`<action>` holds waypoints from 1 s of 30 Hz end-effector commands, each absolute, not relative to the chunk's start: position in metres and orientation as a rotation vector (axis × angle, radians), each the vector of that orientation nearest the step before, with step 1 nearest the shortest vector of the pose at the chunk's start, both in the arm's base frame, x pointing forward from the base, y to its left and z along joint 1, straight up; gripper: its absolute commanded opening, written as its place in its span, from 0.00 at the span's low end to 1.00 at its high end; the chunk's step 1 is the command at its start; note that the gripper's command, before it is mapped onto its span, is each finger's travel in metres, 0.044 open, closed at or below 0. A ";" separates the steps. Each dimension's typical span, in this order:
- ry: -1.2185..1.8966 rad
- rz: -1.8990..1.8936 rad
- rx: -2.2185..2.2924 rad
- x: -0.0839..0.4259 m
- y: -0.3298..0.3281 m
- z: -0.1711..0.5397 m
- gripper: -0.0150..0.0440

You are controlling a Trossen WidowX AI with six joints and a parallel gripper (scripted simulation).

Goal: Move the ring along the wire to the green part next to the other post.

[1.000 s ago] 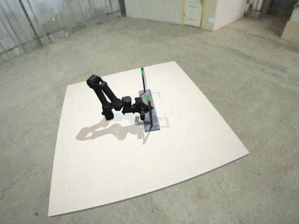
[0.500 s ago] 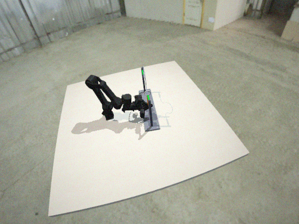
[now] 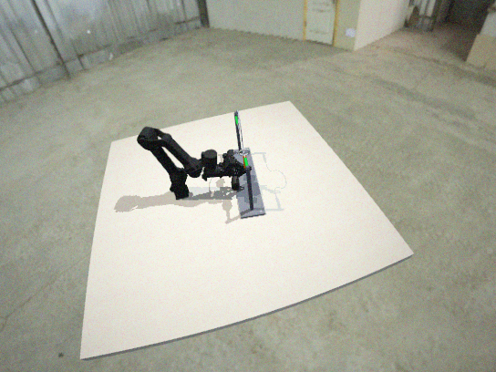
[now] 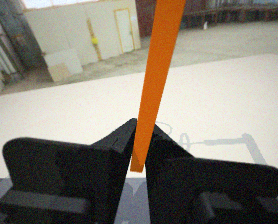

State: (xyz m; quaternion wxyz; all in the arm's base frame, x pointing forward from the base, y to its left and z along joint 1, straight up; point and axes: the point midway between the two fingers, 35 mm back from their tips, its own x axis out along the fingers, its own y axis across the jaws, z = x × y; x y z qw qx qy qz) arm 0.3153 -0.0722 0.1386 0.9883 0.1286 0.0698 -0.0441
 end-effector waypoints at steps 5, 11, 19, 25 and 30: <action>0.133 -0.072 0.433 0.317 -0.044 0.146 0.00; 0.145 -0.052 0.540 0.316 -0.028 0.155 0.00; 0.217 -0.004 0.670 0.308 -0.010 0.168 0.00; 0.277 0.042 0.774 0.300 0.003 0.181 0.00; 0.323 0.086 0.857 0.293 0.012 0.192 0.00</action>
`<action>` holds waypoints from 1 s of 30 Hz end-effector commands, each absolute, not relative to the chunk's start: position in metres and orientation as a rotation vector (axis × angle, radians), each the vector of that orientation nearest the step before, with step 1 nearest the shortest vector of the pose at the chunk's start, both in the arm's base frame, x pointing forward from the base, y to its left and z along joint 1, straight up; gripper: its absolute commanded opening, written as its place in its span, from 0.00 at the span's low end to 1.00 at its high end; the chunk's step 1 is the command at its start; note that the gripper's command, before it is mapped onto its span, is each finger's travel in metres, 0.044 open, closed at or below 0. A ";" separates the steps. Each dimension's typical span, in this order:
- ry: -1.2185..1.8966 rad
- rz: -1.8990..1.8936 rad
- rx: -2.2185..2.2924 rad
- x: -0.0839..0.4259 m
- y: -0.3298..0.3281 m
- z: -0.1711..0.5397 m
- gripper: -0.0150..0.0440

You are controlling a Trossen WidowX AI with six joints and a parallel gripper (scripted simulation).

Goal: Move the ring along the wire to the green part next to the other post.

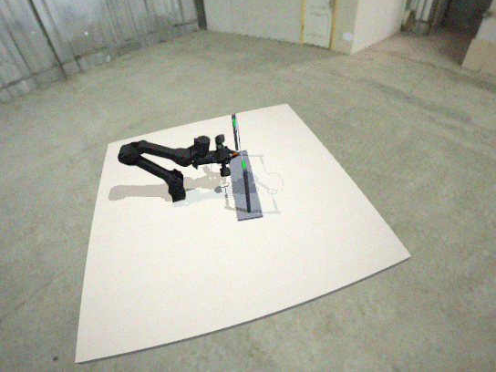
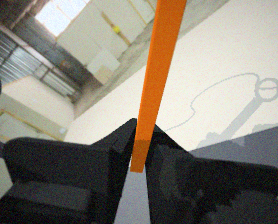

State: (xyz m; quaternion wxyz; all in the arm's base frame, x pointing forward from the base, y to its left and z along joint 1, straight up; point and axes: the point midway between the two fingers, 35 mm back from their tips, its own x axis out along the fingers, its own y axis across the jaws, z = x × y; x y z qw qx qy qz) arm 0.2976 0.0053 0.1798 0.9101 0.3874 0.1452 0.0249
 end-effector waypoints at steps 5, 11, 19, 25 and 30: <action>0.370 0.139 0.944 0.286 0.020 0.205 0.00; 0.422 0.207 1.042 0.278 0.026 0.221 0.00; 0.477 0.294 1.150 0.269 0.031 0.239 0.00; 0.500 0.354 1.230 0.264 0.033 0.253 0.00; 0.490 0.375 1.281 0.264 0.035 0.261 0.00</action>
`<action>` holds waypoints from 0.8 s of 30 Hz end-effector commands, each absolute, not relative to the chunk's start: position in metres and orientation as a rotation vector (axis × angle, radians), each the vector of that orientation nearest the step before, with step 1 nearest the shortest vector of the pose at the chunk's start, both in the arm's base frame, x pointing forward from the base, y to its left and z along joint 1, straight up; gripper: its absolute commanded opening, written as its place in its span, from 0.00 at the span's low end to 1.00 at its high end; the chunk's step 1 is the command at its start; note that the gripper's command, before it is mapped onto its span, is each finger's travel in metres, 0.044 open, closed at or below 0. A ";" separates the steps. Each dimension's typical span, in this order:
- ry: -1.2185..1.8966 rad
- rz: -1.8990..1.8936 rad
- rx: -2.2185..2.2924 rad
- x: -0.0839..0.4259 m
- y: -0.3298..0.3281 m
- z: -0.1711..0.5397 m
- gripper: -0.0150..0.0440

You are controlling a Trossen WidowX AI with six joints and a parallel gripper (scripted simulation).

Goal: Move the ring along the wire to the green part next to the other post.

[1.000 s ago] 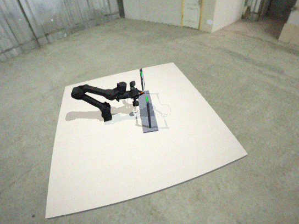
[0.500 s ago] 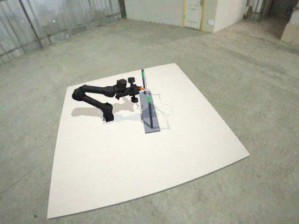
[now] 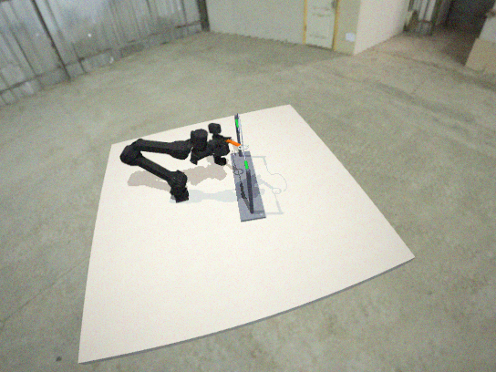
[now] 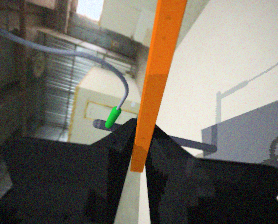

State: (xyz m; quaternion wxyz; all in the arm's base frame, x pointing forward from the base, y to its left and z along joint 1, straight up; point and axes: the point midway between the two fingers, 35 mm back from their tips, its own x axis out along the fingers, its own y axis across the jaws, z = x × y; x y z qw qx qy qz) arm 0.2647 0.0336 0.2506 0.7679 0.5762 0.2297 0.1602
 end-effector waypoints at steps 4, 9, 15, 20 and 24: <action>0.478 0.394 1.330 0.264 0.037 0.268 0.00; 0.455 0.430 1.419 0.264 0.039 0.283 0.00; 0.426 0.474 1.530 0.264 0.039 0.301 0.00; 0.406 0.502 1.601 0.263 0.038 0.314 0.00; 0.396 0.517 1.640 0.263 0.036 0.322 0.00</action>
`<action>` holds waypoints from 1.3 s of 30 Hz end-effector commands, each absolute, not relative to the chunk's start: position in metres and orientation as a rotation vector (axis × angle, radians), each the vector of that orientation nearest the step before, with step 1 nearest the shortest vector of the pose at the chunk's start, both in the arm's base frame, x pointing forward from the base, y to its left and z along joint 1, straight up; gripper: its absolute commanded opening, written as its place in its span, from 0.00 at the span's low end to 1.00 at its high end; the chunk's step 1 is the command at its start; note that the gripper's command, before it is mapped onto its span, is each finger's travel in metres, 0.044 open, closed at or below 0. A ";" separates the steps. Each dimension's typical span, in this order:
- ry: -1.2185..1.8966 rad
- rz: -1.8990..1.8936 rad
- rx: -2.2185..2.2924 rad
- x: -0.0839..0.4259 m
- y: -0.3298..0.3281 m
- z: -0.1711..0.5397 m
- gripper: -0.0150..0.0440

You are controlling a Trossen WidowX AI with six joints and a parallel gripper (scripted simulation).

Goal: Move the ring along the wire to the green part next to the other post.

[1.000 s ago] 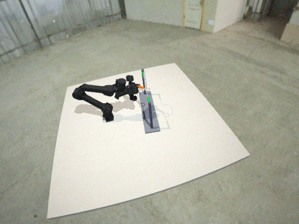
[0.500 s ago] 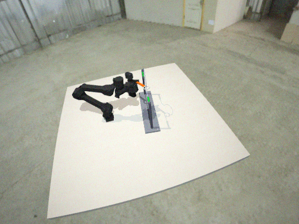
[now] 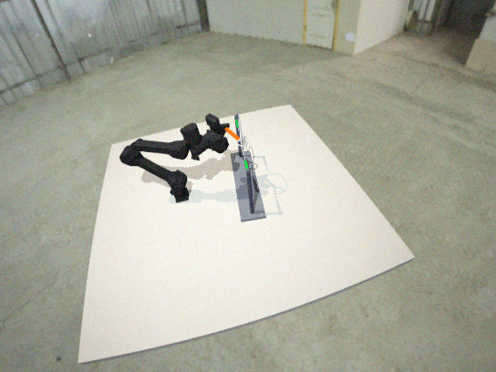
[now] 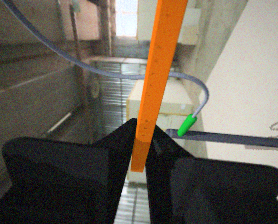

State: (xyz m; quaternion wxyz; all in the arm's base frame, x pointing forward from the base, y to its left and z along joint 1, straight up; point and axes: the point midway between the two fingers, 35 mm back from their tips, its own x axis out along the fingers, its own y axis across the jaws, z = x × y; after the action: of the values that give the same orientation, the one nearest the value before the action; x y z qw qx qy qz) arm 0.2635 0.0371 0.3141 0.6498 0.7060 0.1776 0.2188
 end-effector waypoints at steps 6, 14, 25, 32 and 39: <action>0.390 0.527 1.667 0.262 0.034 0.331 0.00; 0.395 0.522 1.660 0.262 0.033 0.335 0.00; 0.414 0.498 1.610 0.262 0.032 0.336 0.00; 0.430 0.477 1.564 0.262 0.032 0.335 0.00; 0.448 0.452 1.511 0.262 0.033 0.333 0.00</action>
State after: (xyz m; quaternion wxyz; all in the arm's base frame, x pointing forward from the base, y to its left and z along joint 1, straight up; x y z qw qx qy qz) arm 0.2628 0.0319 0.3301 0.6710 0.6859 0.1964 0.2019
